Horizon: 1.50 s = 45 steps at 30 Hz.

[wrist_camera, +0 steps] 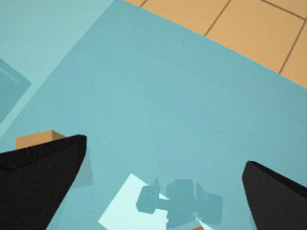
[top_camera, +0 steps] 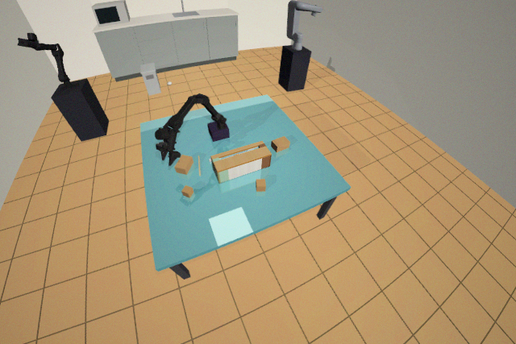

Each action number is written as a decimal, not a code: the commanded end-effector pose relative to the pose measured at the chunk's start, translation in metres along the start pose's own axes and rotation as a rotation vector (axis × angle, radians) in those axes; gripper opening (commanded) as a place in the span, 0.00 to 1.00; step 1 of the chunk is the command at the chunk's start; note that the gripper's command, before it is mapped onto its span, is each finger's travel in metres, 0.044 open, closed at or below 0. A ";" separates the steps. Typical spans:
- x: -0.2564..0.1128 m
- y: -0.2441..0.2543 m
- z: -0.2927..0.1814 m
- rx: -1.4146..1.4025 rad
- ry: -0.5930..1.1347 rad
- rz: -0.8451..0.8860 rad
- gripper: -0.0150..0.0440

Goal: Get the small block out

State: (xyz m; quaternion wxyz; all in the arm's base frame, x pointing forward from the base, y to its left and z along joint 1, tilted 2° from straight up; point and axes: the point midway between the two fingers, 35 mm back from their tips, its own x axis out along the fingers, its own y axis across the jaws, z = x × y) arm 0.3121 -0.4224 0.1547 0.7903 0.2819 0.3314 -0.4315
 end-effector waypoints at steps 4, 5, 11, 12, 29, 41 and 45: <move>-0.022 0.087 -0.073 0.102 0.227 0.099 0.93; -0.026 0.096 -0.084 0.114 0.260 0.105 0.93; -0.058 0.148 -0.150 0.181 0.452 0.114 0.93; -0.064 0.155 -0.161 0.191 0.482 0.111 0.93; -0.159 0.177 -0.307 0.434 0.915 -0.215 0.93; -0.153 0.177 -0.311 0.434 0.915 -0.215 0.93; -0.147 0.176 -0.315 0.434 0.915 -0.215 0.93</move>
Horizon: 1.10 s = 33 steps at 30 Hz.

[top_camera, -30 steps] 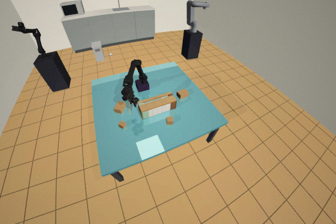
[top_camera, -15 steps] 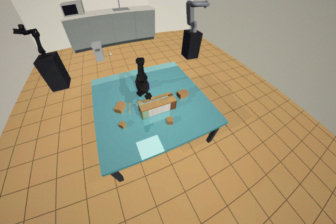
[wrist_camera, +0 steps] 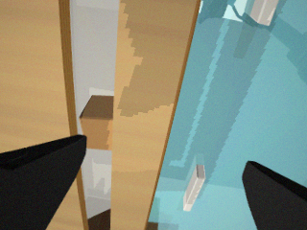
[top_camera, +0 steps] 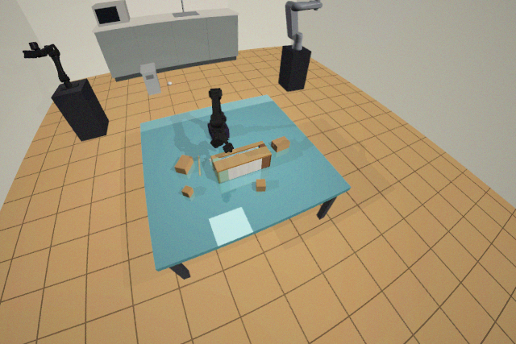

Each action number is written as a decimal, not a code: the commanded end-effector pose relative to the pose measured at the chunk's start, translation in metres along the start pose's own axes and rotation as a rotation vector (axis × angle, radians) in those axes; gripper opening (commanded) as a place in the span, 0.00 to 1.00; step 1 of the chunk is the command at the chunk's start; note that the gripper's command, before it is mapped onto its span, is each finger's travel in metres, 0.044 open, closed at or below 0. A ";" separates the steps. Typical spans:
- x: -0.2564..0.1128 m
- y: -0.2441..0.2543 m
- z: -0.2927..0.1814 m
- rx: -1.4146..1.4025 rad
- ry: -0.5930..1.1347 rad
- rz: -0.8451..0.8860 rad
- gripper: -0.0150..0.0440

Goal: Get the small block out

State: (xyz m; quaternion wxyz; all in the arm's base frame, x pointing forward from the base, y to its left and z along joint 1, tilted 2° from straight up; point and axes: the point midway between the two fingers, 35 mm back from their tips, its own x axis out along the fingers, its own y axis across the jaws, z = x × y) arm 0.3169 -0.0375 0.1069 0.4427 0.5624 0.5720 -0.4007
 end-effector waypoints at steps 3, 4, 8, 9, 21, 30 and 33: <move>0.011 0.000 0.003 0.006 0.005 -0.003 0.93; 0.013 0.000 0.003 0.006 0.005 -0.003 0.93; 0.019 0.000 0.005 0.006 0.005 -0.003 0.93; 0.020 0.000 0.006 0.006 0.005 -0.003 0.93; 0.039 -0.001 0.012 0.006 0.005 -0.003 0.93; 0.053 -0.002 0.016 0.006 0.005 -0.003 0.93; 0.057 -0.003 0.017 0.006 0.005 -0.004 0.93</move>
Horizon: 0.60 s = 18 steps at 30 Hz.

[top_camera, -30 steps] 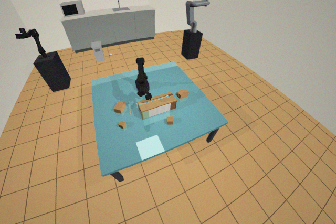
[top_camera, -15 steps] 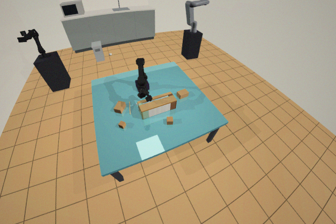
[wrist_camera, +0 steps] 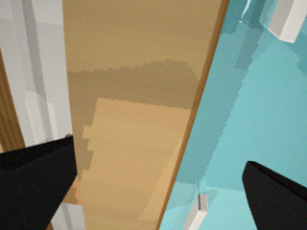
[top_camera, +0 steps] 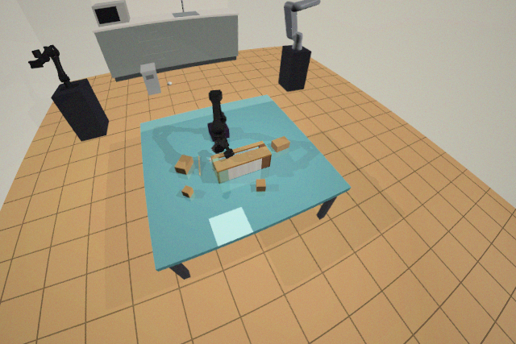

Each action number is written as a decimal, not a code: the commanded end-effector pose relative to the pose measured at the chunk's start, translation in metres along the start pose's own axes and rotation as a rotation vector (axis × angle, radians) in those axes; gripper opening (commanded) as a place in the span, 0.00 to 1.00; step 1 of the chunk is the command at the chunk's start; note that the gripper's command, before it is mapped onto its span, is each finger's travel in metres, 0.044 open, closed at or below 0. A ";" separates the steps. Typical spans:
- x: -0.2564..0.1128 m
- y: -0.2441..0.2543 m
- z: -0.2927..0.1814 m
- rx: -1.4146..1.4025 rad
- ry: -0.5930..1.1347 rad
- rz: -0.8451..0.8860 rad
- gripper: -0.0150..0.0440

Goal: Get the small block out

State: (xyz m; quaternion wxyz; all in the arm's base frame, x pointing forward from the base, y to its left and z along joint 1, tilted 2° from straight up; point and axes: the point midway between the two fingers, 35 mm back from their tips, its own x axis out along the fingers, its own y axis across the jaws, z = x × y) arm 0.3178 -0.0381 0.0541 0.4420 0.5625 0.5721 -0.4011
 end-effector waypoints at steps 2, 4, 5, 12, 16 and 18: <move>0.010 -0.002 0.002 0.005 0.004 -0.003 0.93; 0.013 -0.002 0.003 0.005 0.004 -0.003 0.93; 0.015 -0.003 0.004 0.005 0.004 -0.003 0.93; 0.011 -0.001 0.001 0.001 0.000 -0.001 0.93; 0.016 -0.002 -0.010 0.001 0.002 -0.002 0.93; 0.018 -0.002 -0.015 0.001 0.003 -0.002 0.93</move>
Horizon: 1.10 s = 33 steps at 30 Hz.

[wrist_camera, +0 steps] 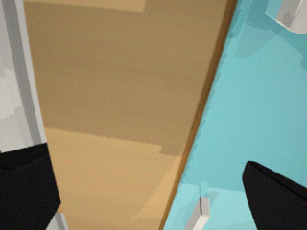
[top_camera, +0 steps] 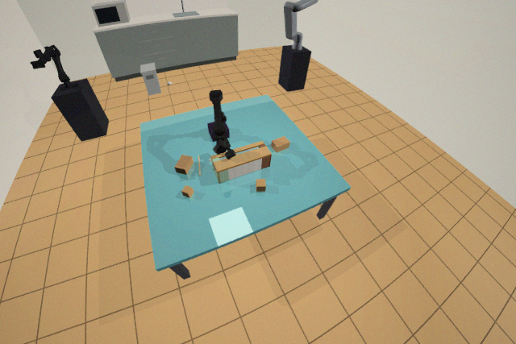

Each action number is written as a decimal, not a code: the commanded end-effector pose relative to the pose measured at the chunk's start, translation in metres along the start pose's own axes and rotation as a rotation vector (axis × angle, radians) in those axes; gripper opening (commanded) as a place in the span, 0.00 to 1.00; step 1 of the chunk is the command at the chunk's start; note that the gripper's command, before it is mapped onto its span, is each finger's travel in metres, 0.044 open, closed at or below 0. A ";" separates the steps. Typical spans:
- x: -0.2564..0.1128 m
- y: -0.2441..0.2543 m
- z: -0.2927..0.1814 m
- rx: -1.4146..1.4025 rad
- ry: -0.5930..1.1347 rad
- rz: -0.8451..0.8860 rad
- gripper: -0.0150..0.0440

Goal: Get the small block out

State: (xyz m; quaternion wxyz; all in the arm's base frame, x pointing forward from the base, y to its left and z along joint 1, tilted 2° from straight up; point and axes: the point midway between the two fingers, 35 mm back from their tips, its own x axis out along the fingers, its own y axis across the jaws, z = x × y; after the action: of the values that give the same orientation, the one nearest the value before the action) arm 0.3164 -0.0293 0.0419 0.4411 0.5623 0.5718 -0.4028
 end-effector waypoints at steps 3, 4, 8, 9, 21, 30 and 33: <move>0.006 0.000 -0.016 -0.002 0.005 0.000 0.93; 0.007 0.000 -0.019 -0.002 0.005 0.000 0.93; 0.010 0.000 -0.027 -0.002 0.006 0.000 0.93; 0.011 0.000 -0.030 -0.002 0.006 0.000 0.93; 0.020 0.000 -0.056 -0.001 0.009 0.000 0.93; 0.026 0.000 -0.076 -0.001 0.011 0.000 0.93; 0.029 0.000 -0.082 -0.001 0.011 0.000 0.93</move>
State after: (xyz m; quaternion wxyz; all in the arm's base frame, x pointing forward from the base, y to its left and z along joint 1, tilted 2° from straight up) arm 0.3135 0.0475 0.0387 0.4396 0.5634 0.5733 -0.4008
